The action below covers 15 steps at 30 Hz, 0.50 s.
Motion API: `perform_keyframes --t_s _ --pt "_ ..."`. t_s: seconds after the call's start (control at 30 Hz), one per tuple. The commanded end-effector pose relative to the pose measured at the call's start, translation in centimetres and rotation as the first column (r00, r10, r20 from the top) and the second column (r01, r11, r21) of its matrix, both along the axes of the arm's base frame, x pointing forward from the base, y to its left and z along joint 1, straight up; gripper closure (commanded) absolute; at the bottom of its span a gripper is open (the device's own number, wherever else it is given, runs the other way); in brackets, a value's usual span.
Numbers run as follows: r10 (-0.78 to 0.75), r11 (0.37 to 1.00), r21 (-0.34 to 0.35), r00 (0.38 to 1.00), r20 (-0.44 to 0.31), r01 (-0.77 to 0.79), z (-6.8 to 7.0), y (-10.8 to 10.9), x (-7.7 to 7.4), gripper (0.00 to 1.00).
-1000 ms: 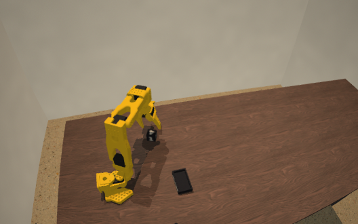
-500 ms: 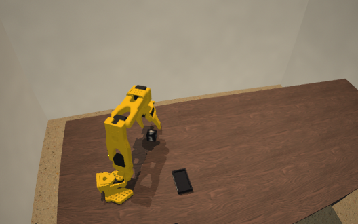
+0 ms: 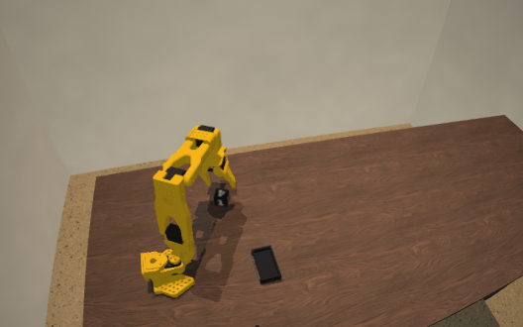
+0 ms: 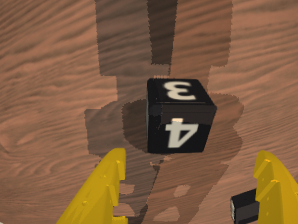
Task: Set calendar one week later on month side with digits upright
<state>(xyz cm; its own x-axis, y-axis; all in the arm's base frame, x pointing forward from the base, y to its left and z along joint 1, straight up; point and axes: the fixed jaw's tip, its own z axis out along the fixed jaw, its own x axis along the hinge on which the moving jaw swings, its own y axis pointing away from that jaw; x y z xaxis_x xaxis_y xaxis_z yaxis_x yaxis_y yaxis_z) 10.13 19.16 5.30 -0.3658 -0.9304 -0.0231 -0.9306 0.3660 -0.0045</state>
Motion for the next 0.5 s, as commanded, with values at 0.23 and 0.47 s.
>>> perform_keyframes --t_s 0.23,0.47 --pt "0.000 1.000 0.021 1.000 0.010 0.000 -1.2 0.4 0.0 0.65" --pt "0.000 1.000 0.021 1.000 0.010 0.000 -2.1 0.4 0.0 0.65"
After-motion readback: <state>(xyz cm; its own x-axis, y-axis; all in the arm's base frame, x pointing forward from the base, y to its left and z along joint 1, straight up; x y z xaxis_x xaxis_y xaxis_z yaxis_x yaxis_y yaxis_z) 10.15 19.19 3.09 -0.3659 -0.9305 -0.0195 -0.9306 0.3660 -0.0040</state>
